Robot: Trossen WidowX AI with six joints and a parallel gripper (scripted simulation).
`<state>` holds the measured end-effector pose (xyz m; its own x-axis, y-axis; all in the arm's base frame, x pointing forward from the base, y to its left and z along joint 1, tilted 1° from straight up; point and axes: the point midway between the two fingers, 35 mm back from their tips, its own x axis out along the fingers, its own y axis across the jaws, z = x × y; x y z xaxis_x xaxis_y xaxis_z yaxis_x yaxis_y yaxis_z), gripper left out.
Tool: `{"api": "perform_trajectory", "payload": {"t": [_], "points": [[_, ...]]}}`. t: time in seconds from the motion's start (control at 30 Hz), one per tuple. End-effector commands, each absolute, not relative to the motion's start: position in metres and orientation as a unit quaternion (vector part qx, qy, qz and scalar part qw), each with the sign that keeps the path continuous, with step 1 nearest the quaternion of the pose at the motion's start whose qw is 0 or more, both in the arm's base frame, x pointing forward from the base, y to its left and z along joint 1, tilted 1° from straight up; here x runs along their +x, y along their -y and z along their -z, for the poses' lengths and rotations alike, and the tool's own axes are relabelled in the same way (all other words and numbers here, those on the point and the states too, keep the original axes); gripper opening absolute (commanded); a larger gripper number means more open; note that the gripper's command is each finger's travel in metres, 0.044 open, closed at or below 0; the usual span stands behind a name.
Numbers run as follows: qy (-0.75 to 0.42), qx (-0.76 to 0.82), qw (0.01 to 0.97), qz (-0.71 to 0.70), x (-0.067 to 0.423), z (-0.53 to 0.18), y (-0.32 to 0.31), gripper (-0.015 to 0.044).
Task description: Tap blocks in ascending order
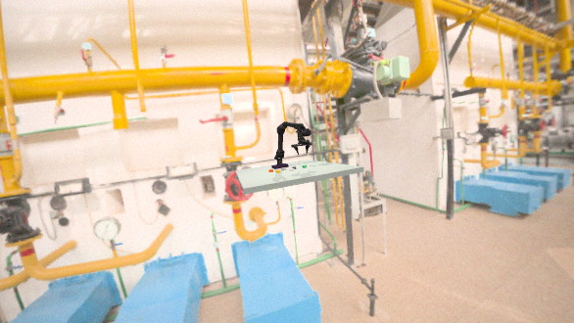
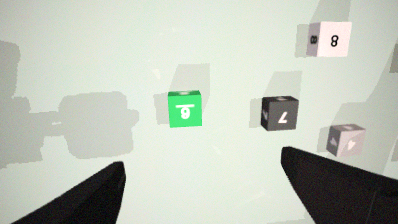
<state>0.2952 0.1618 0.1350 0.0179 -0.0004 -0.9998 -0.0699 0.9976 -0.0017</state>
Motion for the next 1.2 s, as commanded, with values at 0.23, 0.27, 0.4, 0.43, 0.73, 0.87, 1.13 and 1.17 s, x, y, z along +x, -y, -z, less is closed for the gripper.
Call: {"api": "perform_trajectory", "payload": {"t": [0.23,0.27,0.4,0.43,0.73,0.87,1.13,1.17], "points": [[-0.7,-0.017,0.714,-0.018,0.298,-0.136,-0.17,0.04],[-0.7,-0.017,0.714,-0.018,0.298,-0.136,-0.17,0.04],[-0.7,-0.017,0.714,-0.018,0.298,-0.136,-0.17,0.04],[-0.7,-0.017,0.714,-0.018,0.298,-0.136,-0.17,0.04],[-0.699,-0.019,0.715,-0.017,0.331,-0.137,-0.12,0.04],[-0.698,-0.021,0.716,-0.014,0.359,-0.138,-0.055,0.04],[-0.698,-0.022,0.716,-0.013,0.366,-0.139,-0.029,0.04],[-0.698,-0.022,0.716,-0.013,0.366,-0.139,-0.029,0.04]]}}
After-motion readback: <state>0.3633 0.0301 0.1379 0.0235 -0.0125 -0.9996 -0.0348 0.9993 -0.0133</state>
